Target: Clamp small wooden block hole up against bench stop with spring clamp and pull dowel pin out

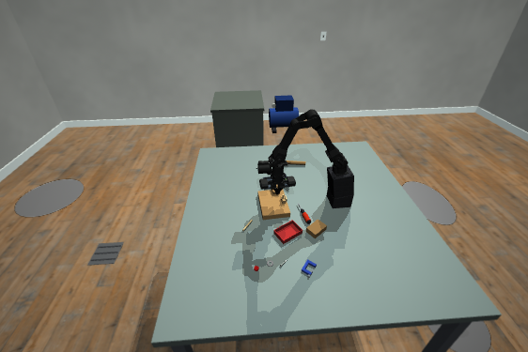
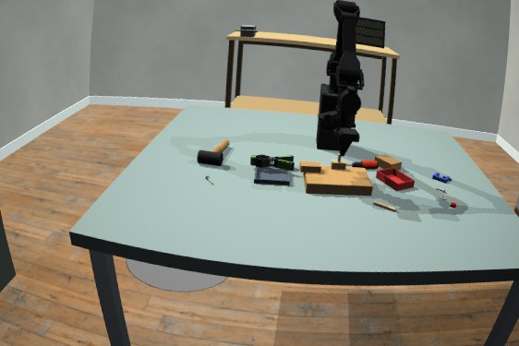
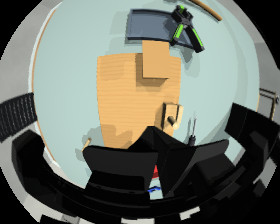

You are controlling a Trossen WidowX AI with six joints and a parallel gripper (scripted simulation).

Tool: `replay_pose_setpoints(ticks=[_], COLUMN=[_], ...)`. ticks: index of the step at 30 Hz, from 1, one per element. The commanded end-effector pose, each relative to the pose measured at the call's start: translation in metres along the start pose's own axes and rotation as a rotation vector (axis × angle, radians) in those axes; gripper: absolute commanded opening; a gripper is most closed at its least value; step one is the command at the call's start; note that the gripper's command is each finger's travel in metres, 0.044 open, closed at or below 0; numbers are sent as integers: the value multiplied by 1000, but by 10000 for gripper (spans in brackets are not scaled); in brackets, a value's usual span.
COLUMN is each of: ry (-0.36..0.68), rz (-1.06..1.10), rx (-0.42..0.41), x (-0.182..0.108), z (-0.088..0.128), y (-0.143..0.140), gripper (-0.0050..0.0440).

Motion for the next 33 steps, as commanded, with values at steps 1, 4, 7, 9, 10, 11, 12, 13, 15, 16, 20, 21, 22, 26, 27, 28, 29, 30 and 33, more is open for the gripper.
replay_pose_setpoints(ticks=[1, 4, 7, 9, 10, 11, 12, 13, 15, 16, 20, 21, 22, 26, 27, 28, 29, 30, 33], ry=[-3, -3, -3, -3, -3, -3, -3, -3, -3, -3, -3, -3, -3, -3, -3, -3, -3, -3, -3], rz=[-2, -2, -2, -2, -2, -2, -2, -2, -2, -2, -2, -2, -2, -2, -2, -2, -2, -2, -2], rx=[-10, -10, -10, -10, -10, -10, -10, -10, -10, -10, -10, -10, -10, -10, -10, -10, -10, -10, -10], x=[1, 1, 1, 1, 1, 1, 1, 1, 1, 1, 1, 1, 1, 1, 1, 1, 1, 1, 1], z=[-8, -13, -18, -21, -23, -25, -26, -28, -30, -30, -36, -38, -39, -46, -47, -49, -50, -50, -50], y=[-1, -1, -1, -1, -1, -1, -1, -1, -1, -1, -2, -2, -2, -2, -3, -3, -3, -3, -3], gripper=[0, 0, 0, 0, 0, 0, 0, 0, 0, 0, 0, 0, 0, 0, 0, 0, 0, 0, 0])
Point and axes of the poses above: the point midway between the two fingers, 35 mm back from their tips, its own z axis back along the fingers, its own y axis across the jaws, x = y × z, the point moved 4 cm from there along z, back along the fingers
